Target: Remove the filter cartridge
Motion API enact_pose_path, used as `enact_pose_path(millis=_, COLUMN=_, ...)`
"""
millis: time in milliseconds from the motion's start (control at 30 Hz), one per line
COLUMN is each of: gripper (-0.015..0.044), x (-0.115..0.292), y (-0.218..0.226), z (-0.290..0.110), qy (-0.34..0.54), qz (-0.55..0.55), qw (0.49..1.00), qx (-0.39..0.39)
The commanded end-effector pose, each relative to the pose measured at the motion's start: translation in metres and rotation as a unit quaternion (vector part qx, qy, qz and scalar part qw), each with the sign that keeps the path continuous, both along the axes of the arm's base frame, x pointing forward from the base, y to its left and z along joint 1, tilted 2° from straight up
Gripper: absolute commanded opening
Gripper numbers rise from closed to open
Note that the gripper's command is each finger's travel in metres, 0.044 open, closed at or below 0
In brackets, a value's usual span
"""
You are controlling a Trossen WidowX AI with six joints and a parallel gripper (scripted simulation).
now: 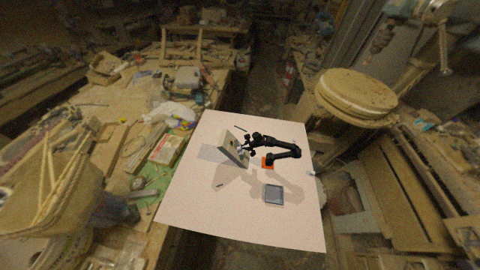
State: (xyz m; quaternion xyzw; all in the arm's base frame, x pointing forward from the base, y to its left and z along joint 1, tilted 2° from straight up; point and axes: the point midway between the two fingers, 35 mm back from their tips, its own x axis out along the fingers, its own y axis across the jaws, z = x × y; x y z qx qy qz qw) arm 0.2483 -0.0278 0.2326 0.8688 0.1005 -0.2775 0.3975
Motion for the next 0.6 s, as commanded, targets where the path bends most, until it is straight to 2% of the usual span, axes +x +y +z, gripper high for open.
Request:
enact_pose_path(millis=0, gripper=0.0088, x=0.01, y=-0.001, z=0.022, qy=-0.006, qz=0.004, qw=1.0, qx=-0.001)
enact_pose_path(millis=133, gripper=0.0088, x=0.029, y=-0.003, z=0.059, qy=-0.007, qz=0.004, qw=1.0, qx=-0.001)
enact_pose_path(millis=267, gripper=0.0088, x=0.032, y=-0.004, z=0.065, qy=-0.007, qz=0.004, qw=1.0, qx=-0.002)
enact_pose_path(millis=333, gripper=0.0141, x=0.032, y=-0.004, z=0.072, qy=-0.008, qz=0.004, qw=1.0, qx=-0.002)
enact_pose_path(millis=567, gripper=0.0324, x=0.026, y=-0.006, z=0.133, qy=-0.012, qz=0.003, qw=1.0, qx=-0.002)
